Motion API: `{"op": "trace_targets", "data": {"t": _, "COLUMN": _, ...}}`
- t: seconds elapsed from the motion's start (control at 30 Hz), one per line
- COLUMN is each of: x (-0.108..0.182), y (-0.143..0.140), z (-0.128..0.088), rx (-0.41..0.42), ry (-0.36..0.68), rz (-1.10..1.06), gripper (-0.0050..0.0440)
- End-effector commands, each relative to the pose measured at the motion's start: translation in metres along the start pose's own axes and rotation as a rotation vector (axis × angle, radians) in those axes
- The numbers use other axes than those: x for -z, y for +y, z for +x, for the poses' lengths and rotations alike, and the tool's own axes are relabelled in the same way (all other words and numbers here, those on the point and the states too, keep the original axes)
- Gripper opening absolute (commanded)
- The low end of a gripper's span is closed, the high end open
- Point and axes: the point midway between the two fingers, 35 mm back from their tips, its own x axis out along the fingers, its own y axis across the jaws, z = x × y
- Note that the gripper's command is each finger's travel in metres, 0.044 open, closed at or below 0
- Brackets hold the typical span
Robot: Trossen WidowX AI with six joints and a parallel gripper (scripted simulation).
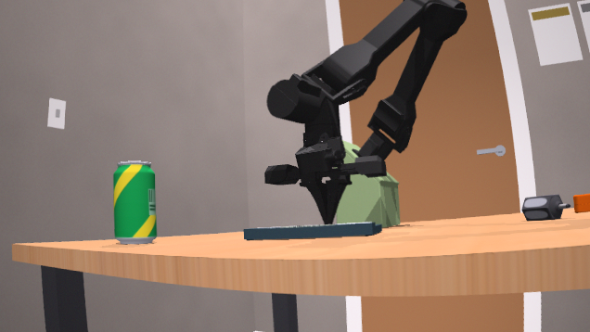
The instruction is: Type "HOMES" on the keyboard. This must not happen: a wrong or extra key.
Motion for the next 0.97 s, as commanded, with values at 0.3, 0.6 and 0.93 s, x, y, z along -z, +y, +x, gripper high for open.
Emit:
{"op": "trace_targets", "data": {"t": 0.3, "x": -0.008, "y": 0.001, "z": -0.012, "rx": 0.008, "ry": -0.022, "rz": -0.024, "gripper": -0.005}}
{"op": "trace_targets", "data": {"t": 0.6, "x": -0.007, "y": 0.001, "z": -0.039, "rx": 0.01, "ry": -0.021, "rz": -0.024, "gripper": -0.005}}
{"op": "trace_targets", "data": {"t": 0.93, "x": 0.009, "y": 0.026, "z": -0.03, "rx": -0.001, "ry": -0.01, "rz": -0.012, "gripper": -0.005}}
